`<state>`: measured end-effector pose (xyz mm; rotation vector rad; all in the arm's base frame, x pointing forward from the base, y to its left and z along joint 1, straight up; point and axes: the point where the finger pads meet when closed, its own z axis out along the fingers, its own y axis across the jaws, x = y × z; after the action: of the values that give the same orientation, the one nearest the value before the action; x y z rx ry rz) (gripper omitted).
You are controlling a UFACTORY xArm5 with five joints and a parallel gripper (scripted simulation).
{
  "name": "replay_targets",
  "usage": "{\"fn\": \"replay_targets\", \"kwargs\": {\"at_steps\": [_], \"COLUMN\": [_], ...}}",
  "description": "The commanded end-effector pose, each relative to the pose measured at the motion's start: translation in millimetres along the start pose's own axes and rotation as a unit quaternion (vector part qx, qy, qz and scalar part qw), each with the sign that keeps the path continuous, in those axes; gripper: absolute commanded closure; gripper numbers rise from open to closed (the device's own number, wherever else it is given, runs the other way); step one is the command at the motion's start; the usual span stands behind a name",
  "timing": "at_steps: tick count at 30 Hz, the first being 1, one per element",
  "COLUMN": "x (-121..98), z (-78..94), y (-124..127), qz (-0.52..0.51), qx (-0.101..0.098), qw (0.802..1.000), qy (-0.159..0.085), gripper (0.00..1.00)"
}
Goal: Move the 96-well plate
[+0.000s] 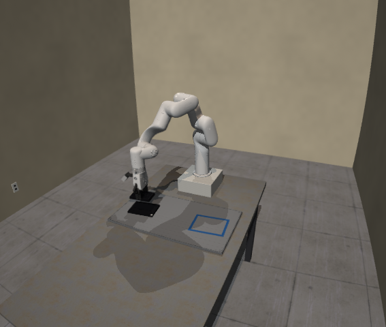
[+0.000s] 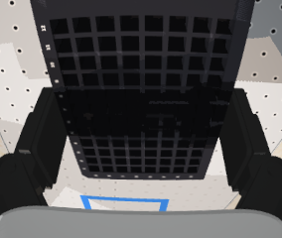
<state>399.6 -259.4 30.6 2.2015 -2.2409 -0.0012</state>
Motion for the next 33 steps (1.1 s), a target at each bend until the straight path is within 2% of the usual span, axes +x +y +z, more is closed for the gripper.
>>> {"fn": "replay_targets", "kwargs": {"at_steps": [1,33], "x": [-4,-104], "z": [-1.3,2.0], "y": [-2,-11], "qz": [0.019,0.019], "qx": [0.002,0.001], "qw": [1.000,1.000], "qy": [0.001,0.001], "gripper": [1.00,1.00]}}
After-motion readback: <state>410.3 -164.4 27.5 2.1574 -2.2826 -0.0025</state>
